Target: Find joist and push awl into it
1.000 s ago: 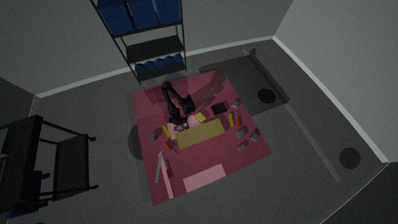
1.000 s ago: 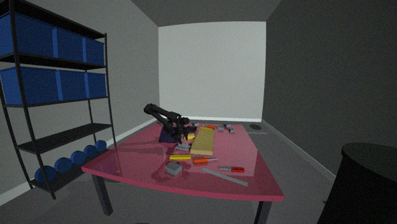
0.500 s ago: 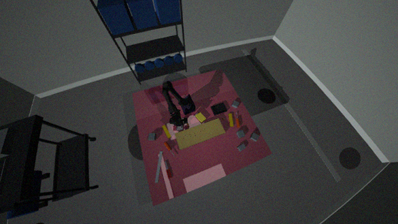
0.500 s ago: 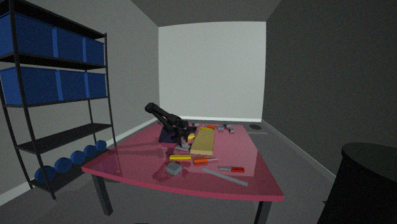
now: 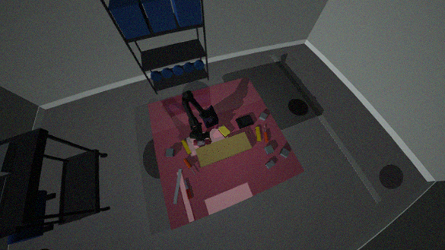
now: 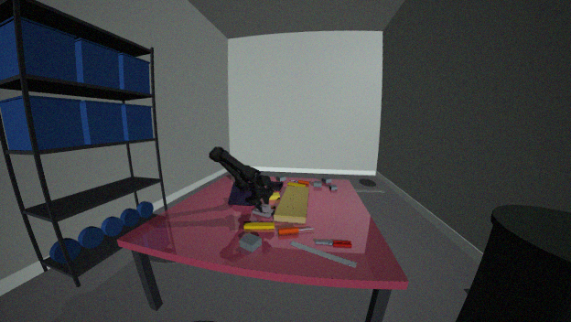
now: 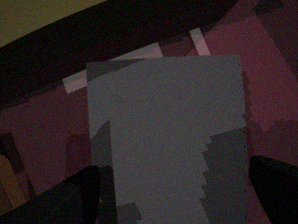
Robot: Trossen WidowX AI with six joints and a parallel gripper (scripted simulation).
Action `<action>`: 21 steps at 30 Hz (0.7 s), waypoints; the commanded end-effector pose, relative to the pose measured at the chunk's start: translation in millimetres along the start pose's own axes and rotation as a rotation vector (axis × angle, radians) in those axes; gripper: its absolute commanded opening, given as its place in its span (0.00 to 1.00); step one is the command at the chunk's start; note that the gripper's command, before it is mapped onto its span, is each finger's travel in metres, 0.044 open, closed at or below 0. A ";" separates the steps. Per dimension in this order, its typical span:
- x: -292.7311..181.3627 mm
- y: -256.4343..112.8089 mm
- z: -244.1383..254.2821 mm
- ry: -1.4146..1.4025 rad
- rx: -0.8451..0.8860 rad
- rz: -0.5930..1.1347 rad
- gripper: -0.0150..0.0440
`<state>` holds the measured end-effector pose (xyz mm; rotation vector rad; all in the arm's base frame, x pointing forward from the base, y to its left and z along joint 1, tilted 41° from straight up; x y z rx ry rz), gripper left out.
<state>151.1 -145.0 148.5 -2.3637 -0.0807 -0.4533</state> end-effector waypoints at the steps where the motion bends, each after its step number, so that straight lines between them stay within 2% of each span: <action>1: -1.2 1.1 1.6 -0.008 0.005 0.001 0.74; 20: -1.2 1.1 1.6 -0.008 0.005 0.001 0.53; 21: -0.8 0.6 1.7 -0.007 0.006 0.001 0.48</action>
Point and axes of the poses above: the point midway between the two fingers, 35 mm back from their tips, its own y axis out along the fingers, its own z axis across the jaws, x = y × z, the point moved 6 cm from there along -y, back along the fingers, and after that the axes turned 9 degrees about -y, right-handed, at the moved point
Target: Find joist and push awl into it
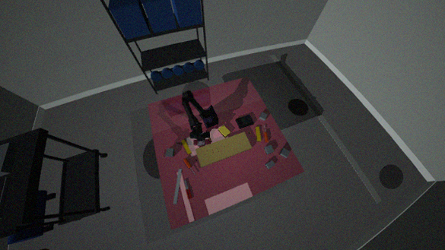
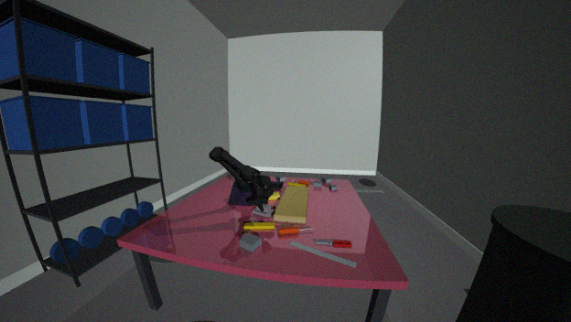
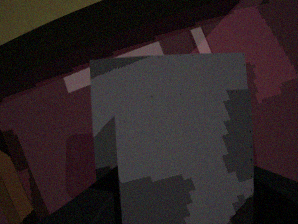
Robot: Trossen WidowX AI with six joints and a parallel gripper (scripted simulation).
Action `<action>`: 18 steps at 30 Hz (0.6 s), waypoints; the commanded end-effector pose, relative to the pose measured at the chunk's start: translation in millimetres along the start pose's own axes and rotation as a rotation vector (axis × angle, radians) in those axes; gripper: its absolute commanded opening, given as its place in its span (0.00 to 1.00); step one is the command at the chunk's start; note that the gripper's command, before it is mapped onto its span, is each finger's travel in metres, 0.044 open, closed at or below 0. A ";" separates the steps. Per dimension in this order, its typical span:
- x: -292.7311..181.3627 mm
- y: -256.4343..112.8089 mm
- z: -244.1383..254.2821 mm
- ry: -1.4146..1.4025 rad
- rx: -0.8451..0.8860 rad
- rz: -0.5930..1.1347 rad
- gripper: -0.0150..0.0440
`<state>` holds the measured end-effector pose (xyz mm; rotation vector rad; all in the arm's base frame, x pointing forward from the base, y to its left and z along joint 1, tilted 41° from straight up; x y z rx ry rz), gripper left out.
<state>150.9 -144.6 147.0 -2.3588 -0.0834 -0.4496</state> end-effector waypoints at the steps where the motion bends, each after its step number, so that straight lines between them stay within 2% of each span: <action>1: 0.5 -1.1 0.6 -0.004 0.001 0.002 0.44; 5: 5.8 -10.4 1.6 -0.001 0.010 0.007 0.26; 18: 22.8 -58.8 2.2 0.002 0.023 0.017 0.25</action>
Point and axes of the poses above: the point midway between the two fingers, 35 mm back from their tips, its own y axis out along the fingers, its own z axis across the jaws, x = y × z, the point moved 6 cm from there along -y, back along the fingers, and after that the axes turned 9 degrees about -y, right-handed, at the moved point
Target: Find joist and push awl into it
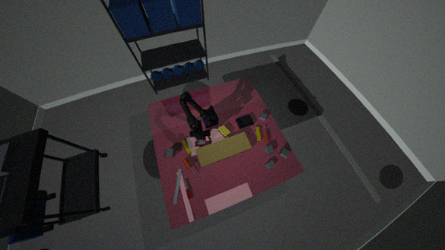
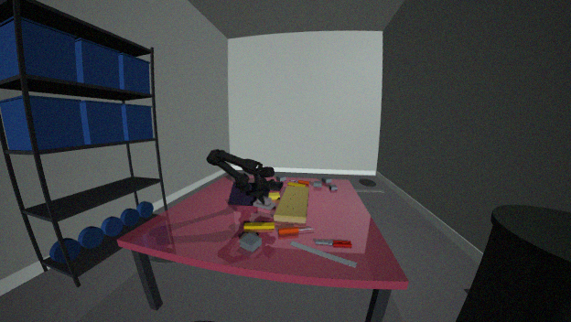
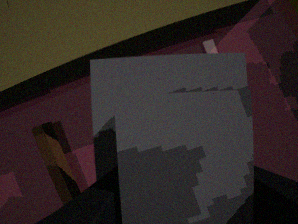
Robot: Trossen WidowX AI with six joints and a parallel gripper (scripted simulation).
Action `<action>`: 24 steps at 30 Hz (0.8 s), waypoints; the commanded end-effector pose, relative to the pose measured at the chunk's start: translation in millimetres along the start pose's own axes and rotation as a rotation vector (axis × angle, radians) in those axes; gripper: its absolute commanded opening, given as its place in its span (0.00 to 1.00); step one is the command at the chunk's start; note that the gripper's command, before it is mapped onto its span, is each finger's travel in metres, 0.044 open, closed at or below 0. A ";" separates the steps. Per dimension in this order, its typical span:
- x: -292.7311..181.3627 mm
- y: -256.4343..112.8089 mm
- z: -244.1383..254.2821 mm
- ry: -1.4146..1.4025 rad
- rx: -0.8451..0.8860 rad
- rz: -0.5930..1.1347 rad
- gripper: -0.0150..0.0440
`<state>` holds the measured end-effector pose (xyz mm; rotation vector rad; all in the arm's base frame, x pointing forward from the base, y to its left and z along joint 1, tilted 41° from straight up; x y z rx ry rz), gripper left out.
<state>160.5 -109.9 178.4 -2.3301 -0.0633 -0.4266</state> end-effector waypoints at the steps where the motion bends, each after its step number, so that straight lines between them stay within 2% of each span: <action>1: 5.8 -18.8 -2.5 0.008 -0.007 -0.008 0.25; 10: 8.9 -52.6 -6.6 0.001 -0.022 -0.020 0.25; 16: 16.1 -54.0 -7.9 -0.011 -0.019 -0.020 0.25; 24: 50.8 -55.6 -12.3 -0.071 -0.002 -0.020 0.25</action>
Point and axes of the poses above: the point midway between the two fingers, 35 mm back from their tips, its own y axis out along the fingers, its own z axis across the jaws, x = y × z, the point moved 6 cm from there along -y, back along the fingers, and after that the axes turned 9 degrees about -y, right-handed, at the moved point
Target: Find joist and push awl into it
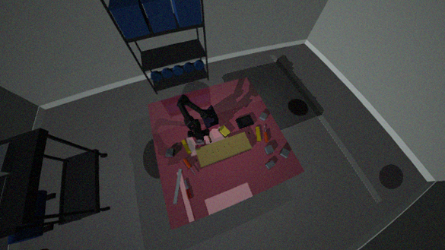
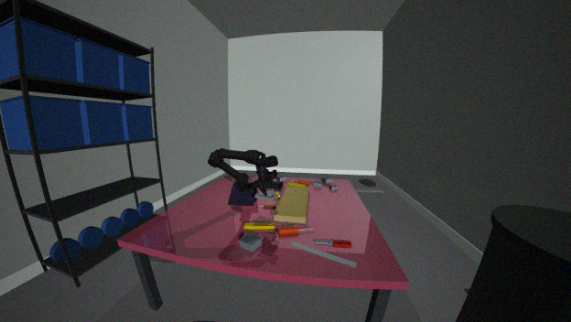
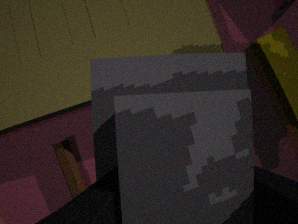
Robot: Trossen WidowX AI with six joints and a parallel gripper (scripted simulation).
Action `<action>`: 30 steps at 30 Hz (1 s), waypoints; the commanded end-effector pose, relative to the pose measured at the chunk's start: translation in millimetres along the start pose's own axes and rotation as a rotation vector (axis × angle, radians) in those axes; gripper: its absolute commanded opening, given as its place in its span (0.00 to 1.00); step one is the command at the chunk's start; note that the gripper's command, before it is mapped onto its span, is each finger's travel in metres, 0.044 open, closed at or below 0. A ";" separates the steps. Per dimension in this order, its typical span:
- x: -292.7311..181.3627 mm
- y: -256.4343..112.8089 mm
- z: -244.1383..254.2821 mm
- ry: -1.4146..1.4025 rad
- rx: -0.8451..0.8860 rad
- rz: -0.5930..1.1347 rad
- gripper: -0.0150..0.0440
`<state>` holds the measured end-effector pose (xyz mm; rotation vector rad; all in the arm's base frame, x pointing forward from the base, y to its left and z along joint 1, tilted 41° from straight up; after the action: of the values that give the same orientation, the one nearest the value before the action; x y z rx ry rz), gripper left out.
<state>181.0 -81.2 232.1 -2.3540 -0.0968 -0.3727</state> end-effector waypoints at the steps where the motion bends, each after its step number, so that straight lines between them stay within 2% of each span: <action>1: 20.8 -1.8 -4.2 -0.027 0.013 -0.012 0.25; 25: 129.7 21.9 -8.8 -0.213 0.061 -0.030 0.25; 30: 136.2 24.7 -8.4 -0.225 0.064 -0.032 0.25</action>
<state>306.4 -108.7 258.1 -2.3285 -0.2300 -0.1190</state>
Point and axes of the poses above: the point midway between the two fingers, 35 mm back from their tips, its own y axis out along the fingers, its own z axis across the jaws, x = y × z, the point moved 6 cm from there along -y, back along the fingers, and after that the axes turned 9 degrees about -y, right-handed, at the moved point
